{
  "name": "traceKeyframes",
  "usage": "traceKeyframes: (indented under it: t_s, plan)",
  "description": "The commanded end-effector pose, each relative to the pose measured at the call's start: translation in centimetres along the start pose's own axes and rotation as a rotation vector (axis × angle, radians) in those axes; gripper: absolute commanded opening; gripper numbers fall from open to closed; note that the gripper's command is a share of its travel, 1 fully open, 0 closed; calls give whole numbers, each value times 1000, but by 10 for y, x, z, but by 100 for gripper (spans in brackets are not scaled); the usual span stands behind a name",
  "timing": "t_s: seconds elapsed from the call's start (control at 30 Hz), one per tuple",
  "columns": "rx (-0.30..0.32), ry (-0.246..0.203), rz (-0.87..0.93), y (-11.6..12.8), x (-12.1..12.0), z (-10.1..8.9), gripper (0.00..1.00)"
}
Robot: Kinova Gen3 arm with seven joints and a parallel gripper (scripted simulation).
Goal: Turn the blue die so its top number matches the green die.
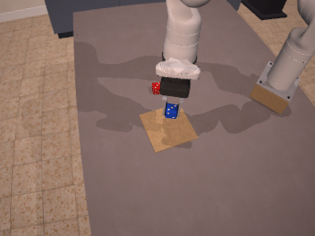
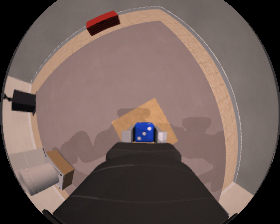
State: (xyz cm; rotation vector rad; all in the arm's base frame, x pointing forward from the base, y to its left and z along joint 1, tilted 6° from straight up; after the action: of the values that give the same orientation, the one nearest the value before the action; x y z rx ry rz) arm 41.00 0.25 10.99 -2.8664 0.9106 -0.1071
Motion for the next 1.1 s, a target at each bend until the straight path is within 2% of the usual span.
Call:
traceKeyframes:
  t_s: [0.0,0.23,0.3,0.5,0.8,0.87,1.07]
  plan:
    - [34,0,18,7,4,0,57]
    - [134,-9,17,12,5,1,57]
    - [134,-9,17,12,5,1,57]
    - [245,-17,17,18,6,2,57]
    - [468,-39,16,30,6,7,57]
    - [468,-39,16,30,6,7,57]
    - [665,-58,15,39,7,12,57]
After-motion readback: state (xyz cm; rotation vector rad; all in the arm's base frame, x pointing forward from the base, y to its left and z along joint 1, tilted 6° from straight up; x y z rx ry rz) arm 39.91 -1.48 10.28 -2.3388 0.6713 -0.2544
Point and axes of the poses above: the point where the finger pads meet when closed, its own z axis out along the fingers, its own x axis across the jaws, y = z × x, the point moved 5 cm from there along -z, back along the fingers, and after that the axes turned 6 degrees about z, right-handed, at the moved point
